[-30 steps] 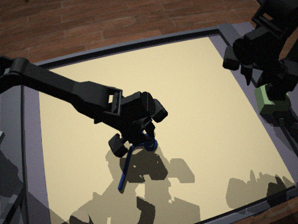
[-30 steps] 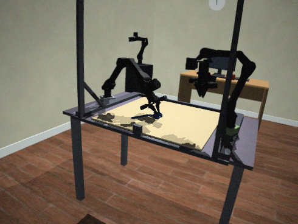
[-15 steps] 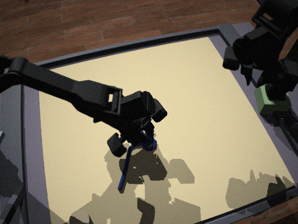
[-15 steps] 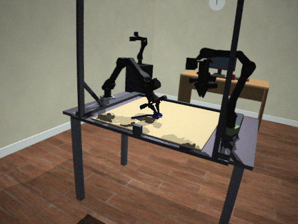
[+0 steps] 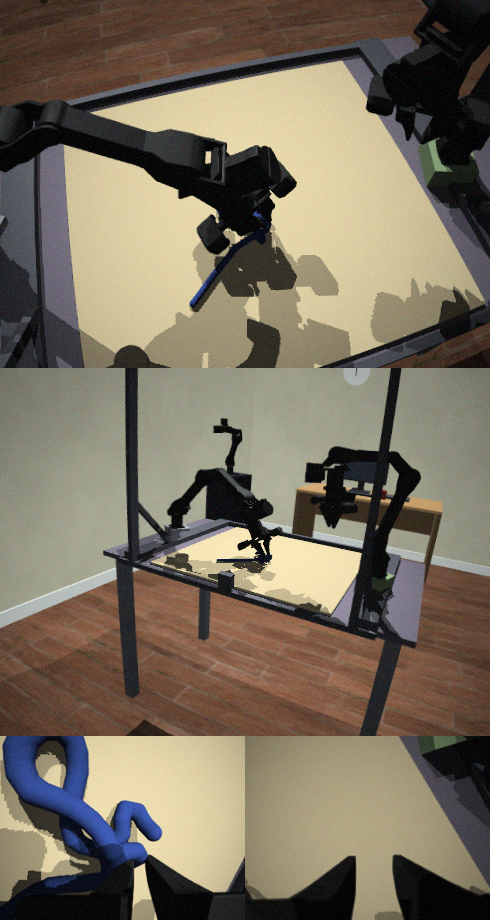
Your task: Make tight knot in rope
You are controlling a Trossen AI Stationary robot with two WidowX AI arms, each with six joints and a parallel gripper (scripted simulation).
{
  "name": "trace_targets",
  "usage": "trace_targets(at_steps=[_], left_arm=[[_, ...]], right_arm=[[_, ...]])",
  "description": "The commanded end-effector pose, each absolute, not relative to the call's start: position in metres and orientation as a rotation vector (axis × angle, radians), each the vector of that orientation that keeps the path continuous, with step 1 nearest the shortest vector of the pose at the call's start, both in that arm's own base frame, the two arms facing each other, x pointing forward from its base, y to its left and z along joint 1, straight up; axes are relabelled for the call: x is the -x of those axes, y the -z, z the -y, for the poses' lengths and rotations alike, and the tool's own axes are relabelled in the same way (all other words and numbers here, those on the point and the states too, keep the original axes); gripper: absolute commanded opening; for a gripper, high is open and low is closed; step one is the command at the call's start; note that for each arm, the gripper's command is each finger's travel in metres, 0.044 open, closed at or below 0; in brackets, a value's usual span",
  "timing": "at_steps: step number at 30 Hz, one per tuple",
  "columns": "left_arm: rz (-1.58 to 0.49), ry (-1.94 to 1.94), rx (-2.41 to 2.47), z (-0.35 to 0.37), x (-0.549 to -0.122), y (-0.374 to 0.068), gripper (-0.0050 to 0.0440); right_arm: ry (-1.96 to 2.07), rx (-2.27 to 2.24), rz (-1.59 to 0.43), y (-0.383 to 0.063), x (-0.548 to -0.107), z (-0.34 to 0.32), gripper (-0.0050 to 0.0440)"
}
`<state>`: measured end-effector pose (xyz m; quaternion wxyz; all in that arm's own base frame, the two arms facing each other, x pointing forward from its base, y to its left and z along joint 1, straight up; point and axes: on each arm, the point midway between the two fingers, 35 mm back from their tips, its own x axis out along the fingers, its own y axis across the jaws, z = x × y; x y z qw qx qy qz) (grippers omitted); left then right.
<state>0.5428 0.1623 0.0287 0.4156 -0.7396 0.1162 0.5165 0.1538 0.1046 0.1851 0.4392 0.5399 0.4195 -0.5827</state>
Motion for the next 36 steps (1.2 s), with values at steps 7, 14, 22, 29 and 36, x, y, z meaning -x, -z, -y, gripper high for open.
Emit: trace_targets(at_steps=[7,14,22,29,36], left_arm=[[-0.274,-1.269,1.868,-0.184,-0.575,-0.034,0.0035],[-0.274,-1.269,1.868,-0.184,-0.575,-0.034,0.0035],[-0.274,-1.269,1.868,-0.184,-0.575,-0.034,0.0035],[-0.274,-1.269,1.868,-0.184,-0.575,-0.034,0.01],[-0.274,-1.269,1.868,-0.184,-0.575,-0.034,0.01]], right_arm=[[1.437,-1.353,-1.036,-0.188,-0.154,-0.104,0.01],[1.437,-1.353,-1.036,-0.188,-0.154,-0.104,0.01],[1.437,-1.353,-1.036,-0.188,-0.154,-0.104,0.01],[1.437,-1.353,-1.036,-0.188,-0.154,-0.104,0.01],[1.437,-1.353,-1.036,-0.188,-0.154,-0.104,0.01]])
